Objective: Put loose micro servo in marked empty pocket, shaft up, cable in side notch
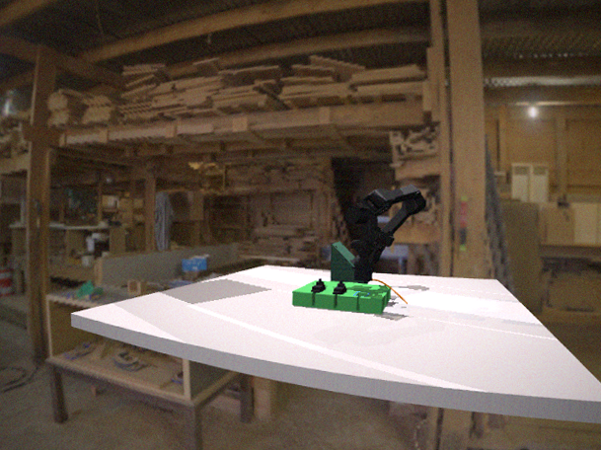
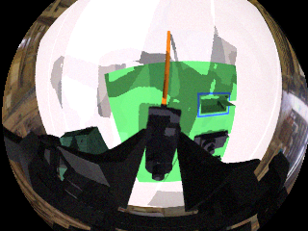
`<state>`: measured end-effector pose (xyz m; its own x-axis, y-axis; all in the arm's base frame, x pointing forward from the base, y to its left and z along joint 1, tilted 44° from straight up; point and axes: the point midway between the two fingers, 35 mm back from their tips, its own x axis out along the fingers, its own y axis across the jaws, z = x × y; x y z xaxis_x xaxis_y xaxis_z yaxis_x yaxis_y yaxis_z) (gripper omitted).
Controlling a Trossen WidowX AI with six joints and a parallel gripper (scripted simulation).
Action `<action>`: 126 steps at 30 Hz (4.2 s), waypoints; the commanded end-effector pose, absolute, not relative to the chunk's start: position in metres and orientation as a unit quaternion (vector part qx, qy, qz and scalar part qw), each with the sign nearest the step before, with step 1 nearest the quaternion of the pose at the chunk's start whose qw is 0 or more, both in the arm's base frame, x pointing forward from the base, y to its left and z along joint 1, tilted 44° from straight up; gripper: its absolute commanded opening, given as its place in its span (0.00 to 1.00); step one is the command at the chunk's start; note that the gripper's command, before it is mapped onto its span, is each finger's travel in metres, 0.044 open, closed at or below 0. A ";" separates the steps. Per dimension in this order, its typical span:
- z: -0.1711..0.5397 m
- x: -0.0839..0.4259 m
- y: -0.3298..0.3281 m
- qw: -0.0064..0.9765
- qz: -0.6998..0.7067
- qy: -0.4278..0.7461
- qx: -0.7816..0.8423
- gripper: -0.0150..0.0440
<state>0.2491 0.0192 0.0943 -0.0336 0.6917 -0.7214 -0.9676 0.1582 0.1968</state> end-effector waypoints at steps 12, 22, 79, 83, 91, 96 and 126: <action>0.095 0.249 0.018 0.697 0.509 0.505 -0.016 0.25; 0.095 0.249 0.018 0.690 0.417 0.583 0.102 0.25; 0.089 0.359 0.019 0.642 0.252 0.670 0.277 0.25; 0.085 0.359 0.023 0.642 0.252 0.670 0.277 0.25; 0.077 0.359 0.031 0.641 0.252 0.669 0.277 0.25; 0.077 0.359 0.031 0.641 0.252 0.669 0.277 0.25; 0.062 0.359 0.045 0.641 0.253 0.669 0.277 0.25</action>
<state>0.3584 0.0447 0.0636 -0.0308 0.6913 -0.7219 0.0395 0.7225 0.6902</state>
